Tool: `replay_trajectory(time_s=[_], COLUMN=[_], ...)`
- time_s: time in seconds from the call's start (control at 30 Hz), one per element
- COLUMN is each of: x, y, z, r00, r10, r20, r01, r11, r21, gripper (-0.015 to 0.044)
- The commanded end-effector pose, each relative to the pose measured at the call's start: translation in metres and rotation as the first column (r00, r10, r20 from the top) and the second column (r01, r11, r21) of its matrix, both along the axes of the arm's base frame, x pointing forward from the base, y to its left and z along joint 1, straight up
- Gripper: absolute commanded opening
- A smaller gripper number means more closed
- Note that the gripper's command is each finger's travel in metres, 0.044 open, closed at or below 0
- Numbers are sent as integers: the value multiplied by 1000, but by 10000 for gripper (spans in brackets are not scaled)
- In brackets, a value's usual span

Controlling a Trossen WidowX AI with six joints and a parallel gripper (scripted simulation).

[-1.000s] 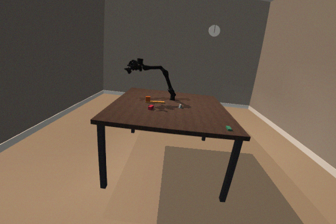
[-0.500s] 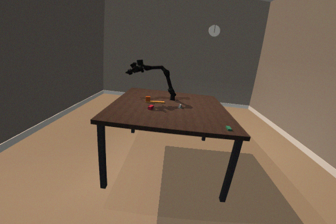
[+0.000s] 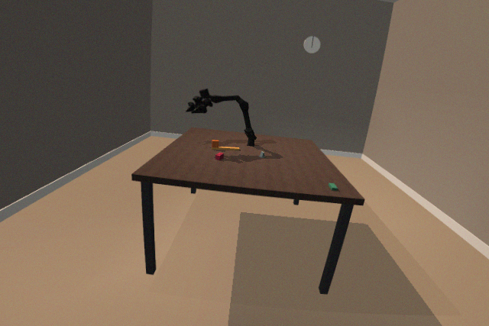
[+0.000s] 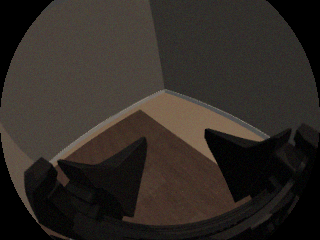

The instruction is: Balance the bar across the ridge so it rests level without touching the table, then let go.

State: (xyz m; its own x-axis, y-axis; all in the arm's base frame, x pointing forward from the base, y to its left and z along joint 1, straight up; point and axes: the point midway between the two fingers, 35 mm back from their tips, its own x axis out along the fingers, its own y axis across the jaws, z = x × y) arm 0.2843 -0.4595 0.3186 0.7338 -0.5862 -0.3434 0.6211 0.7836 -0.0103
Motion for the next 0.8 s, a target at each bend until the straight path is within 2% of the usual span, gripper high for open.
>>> replay_trajectory(time_s=[0.0, 0.37, 0.77], x=[2, 6, 4], y=[11, 40, 77], z=[-10, -41, -72], r00=[995, 914, 713], r10=[37, 158, 288], r20=[-96, -375, -640], r01=[-40, -209, -447], r11=[999, 973, 889], r21=[-33, -100, -98], gripper=[315, 315, 315])
